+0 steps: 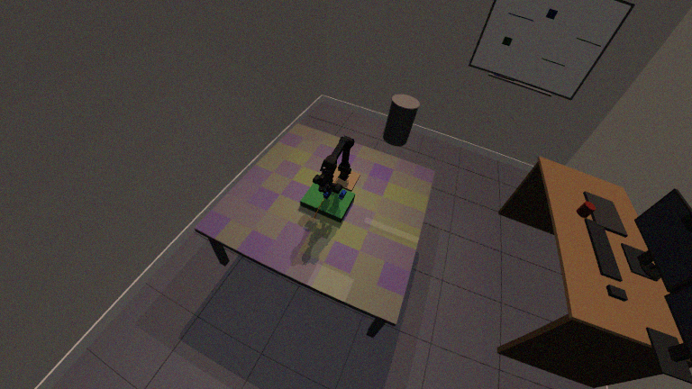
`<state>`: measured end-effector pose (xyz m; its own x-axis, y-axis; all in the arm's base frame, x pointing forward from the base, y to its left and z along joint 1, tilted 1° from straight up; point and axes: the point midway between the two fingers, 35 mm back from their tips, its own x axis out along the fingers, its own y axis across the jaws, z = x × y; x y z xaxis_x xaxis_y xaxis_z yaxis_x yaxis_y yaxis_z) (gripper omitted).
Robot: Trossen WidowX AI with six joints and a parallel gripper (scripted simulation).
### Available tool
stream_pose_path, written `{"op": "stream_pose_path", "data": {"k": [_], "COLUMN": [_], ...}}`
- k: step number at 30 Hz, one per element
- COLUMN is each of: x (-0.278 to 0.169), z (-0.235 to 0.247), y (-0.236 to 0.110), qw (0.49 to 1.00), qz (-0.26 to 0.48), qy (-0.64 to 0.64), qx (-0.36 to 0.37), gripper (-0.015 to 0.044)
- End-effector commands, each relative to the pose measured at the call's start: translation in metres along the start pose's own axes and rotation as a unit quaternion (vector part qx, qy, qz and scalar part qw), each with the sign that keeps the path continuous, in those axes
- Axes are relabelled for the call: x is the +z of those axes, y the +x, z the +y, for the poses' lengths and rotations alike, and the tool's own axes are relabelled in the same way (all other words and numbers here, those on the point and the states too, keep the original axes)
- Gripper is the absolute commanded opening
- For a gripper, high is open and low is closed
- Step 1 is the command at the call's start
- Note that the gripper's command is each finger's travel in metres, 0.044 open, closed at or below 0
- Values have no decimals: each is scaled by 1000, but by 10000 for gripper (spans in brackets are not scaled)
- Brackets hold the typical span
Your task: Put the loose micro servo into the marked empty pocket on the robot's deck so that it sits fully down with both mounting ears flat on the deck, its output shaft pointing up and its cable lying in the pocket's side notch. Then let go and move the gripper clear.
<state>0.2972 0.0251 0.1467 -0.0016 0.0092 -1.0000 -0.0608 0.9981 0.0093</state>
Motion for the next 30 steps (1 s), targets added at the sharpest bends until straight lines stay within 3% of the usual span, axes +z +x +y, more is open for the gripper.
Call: {"op": "stream_pose_path", "data": {"k": [1, 15, 30], "x": [-1, -1, -1], "z": [5, 5, 5], "y": [-1, -1, -1], "qw": [1000, 977, 888], "qz": [-2, -1, -1], "qy": [4, 215, 459], "qx": [1, 1, 2], "gripper": [0, 0, 0]}}
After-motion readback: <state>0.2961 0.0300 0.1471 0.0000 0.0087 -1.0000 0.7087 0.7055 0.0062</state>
